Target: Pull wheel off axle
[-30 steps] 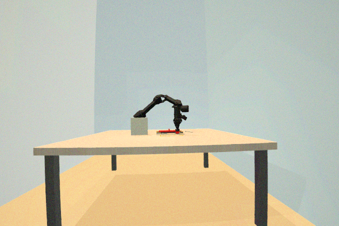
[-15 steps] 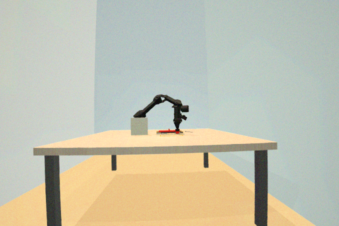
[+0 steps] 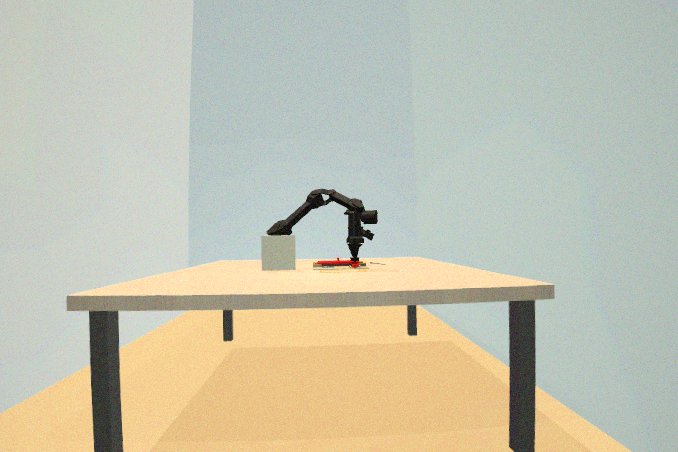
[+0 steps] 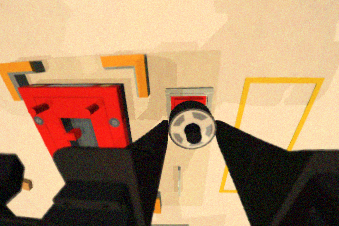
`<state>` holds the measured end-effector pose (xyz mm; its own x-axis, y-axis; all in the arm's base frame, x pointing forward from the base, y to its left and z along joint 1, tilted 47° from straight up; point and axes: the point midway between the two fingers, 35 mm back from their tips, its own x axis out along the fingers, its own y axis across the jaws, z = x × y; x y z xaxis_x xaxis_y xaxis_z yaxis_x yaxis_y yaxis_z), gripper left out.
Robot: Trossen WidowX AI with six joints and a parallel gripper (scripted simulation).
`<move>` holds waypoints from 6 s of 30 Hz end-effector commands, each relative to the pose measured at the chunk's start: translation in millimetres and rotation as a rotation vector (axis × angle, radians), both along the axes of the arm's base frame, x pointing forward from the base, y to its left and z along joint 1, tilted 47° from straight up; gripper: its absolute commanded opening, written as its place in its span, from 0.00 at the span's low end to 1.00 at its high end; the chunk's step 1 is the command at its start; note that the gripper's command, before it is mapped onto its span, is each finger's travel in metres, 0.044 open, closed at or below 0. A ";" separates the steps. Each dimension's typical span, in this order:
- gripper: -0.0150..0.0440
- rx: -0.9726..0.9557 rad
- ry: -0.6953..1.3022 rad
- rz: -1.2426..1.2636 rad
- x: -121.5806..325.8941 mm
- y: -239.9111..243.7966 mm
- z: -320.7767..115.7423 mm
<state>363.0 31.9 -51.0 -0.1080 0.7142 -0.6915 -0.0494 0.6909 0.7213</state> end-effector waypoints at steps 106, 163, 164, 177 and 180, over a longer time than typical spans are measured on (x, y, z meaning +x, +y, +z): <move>0.25 -0.003 0.004 -0.013 -0.4 -56.0 30.8; 0.48 -0.008 -0.001 0.002 -60.3 -55.8 -94.9; 0.52 -0.008 -0.001 0.002 -60.3 -55.8 -94.9; 0.76 -0.008 0.000 -0.007 -54.1 -99.4 -53.5; 0.76 -0.008 0.000 -0.007 -54.1 -99.4 -53.5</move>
<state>308.6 -62.2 -111.9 -0.0952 0.7114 -0.6964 -0.0366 0.6966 0.7166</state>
